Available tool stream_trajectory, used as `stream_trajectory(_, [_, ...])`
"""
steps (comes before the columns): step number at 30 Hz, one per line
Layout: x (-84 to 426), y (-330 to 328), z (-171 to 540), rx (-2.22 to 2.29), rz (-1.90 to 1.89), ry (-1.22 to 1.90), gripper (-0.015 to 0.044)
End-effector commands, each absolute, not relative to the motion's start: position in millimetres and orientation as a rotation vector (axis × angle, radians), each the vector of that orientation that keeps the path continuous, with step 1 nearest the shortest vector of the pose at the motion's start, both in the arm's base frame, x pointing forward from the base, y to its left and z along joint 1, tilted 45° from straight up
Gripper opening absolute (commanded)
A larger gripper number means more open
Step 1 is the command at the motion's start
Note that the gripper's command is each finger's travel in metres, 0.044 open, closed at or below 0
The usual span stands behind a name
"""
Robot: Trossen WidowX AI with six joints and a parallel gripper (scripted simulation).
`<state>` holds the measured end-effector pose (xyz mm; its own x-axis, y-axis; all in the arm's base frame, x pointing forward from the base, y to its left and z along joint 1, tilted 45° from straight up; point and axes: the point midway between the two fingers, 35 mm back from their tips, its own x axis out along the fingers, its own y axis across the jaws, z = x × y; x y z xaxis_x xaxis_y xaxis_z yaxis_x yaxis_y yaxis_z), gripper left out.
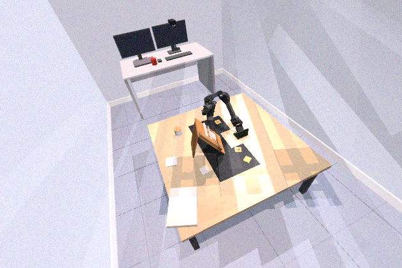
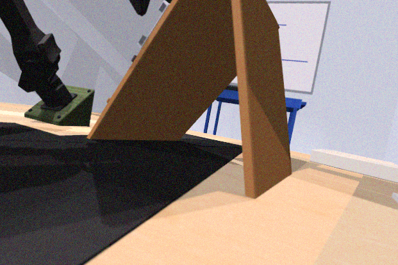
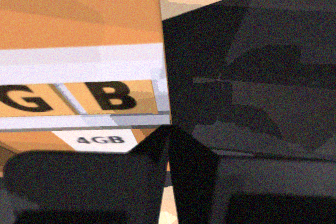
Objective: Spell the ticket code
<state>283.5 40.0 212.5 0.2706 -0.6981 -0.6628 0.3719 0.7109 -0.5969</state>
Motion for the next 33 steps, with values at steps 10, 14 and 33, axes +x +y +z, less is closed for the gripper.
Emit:
stream_trajectory(10, [289,38,211,-0.356,-0.756,1.087,0.0])
stream_trajectory(14, [291,37,210,-0.356,-0.761,1.09,0.0])
stream_trajectory(33, [299,33,207,-0.36,-0.782,1.104,0.0])
